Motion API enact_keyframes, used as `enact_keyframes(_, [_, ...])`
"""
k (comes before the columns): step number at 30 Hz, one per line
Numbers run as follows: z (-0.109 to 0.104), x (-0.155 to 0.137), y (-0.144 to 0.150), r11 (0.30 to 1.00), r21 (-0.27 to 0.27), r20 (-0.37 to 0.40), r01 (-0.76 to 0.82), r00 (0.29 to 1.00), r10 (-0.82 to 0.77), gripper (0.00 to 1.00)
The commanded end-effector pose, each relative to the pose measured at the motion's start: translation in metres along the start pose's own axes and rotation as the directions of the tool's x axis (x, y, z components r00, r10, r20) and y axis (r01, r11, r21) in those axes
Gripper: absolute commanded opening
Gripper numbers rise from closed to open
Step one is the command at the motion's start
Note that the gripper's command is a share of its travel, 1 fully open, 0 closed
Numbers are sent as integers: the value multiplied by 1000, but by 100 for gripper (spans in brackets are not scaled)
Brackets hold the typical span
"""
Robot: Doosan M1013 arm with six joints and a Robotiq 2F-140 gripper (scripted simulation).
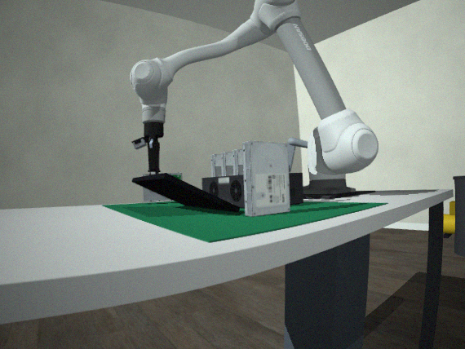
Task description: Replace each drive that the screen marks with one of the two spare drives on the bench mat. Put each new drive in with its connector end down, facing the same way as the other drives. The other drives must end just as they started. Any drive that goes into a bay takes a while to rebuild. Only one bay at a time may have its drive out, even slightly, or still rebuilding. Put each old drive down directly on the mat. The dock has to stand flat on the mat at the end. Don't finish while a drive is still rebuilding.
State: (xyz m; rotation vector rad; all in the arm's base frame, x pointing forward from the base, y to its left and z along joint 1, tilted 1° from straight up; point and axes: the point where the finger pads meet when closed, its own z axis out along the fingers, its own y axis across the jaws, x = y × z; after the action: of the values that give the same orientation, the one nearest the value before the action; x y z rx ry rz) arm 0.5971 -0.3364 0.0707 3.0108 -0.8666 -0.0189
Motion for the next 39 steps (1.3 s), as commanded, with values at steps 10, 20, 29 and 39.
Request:
enact_keyframes(10, [-16, 0, 0, 1000, 0, -1, 0, 1000, 0, 10])
enact_keyframes(20, [-36, 0, 0, 1000, 0, -1, 0, 1000, 0, 10])
enact_keyframes(29, [-55, 0, 0, 1000, 0, -1, 0, 1000, 0, 10])
enact_keyframes(39, [-86, 0, 0, 1000, 0, -1, 0, 1000, 0, 10])
